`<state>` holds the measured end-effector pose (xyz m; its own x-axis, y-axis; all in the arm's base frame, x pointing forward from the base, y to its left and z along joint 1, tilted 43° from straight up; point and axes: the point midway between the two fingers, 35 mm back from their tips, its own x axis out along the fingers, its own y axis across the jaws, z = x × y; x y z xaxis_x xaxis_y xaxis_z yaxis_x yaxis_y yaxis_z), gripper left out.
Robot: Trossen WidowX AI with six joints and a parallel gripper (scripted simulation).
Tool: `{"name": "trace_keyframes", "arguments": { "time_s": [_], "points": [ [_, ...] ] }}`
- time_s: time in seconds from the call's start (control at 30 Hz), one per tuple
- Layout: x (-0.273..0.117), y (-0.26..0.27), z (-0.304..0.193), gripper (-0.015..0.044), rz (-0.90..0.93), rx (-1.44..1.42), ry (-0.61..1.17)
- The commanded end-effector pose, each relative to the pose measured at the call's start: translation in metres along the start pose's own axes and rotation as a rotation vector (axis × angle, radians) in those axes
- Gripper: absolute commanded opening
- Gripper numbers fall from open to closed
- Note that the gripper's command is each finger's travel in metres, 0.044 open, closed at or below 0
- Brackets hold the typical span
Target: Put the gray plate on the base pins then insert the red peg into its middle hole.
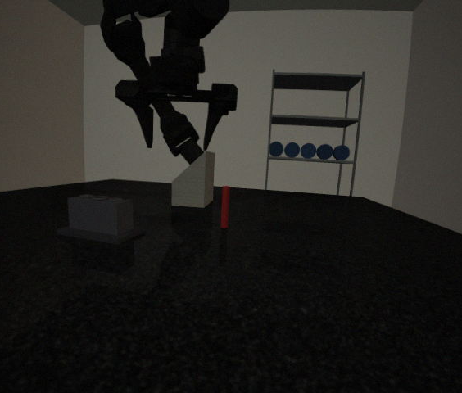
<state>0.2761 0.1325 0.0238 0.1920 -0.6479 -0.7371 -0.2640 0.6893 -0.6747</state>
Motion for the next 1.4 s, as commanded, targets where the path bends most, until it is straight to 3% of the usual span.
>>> {"name": "trace_keyframes", "arguments": {
  "time_s": [0.0,0.4,0.97,1.37],
  "points": [
    [0.003,0.055,-0.033,0.0440,0.006,0.680,0.021],
    [0.004,0.082,-0.049,0.0440,-0.008,1.242,0.028],
    [0.004,0.086,-0.051,0.0440,-0.008,1.242,0.028],
    [0.046,0.085,-0.052,0.0440,-0.009,1.243,0.027]
  ]
}}
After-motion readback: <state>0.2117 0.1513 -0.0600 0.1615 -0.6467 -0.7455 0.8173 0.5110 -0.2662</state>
